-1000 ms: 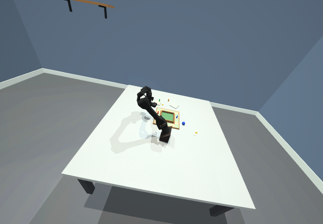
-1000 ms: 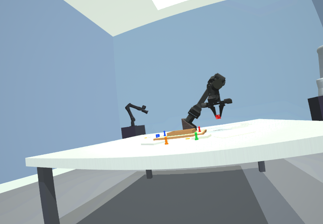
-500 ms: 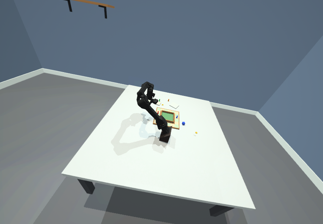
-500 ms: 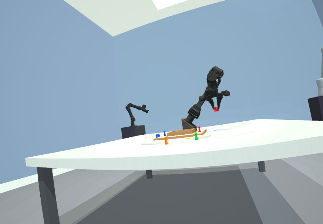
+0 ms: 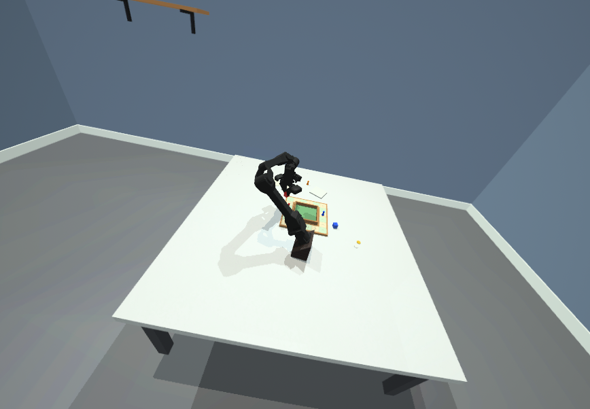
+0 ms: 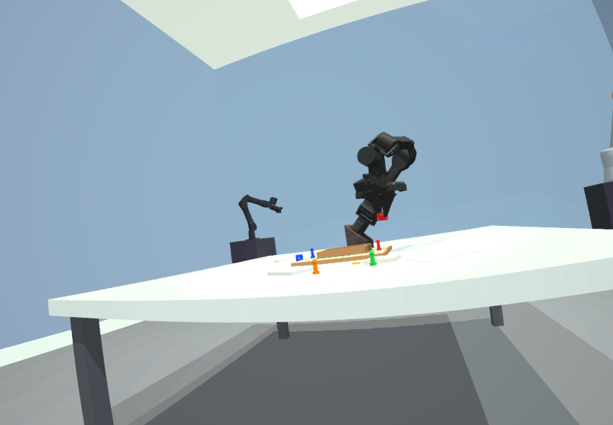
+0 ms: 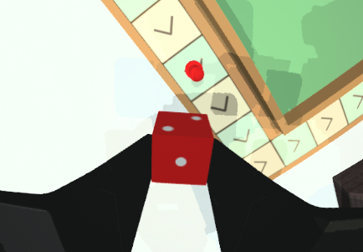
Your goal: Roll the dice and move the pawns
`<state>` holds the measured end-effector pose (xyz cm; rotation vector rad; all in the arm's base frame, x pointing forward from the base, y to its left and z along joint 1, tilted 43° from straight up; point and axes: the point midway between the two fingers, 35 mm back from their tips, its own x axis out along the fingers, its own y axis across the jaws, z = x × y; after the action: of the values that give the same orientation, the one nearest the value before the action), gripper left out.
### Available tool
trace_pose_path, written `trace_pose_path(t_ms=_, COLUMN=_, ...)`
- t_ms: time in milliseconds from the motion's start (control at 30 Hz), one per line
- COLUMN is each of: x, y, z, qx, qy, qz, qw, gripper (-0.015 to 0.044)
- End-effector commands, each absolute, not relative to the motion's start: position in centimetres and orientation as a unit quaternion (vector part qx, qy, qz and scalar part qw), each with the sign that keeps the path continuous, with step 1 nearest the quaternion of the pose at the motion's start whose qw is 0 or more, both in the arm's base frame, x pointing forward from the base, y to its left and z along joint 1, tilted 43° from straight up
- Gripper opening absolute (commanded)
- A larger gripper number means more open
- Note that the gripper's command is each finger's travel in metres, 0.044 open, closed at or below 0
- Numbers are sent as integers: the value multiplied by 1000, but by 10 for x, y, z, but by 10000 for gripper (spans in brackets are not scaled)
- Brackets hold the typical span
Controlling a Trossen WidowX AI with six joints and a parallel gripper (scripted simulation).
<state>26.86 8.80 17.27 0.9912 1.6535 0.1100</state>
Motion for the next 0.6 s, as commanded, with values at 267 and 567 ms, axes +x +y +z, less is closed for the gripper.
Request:
trace_pose_path(t_ms=267, x=279, y=43, z=112, qx=530, qy=704, qz=-100, qw=462, gripper=0)
trace_pose_path(t_ms=567, x=275, y=12, z=71, qx=600, qy=682, qz=-198, qw=368, gripper=0)
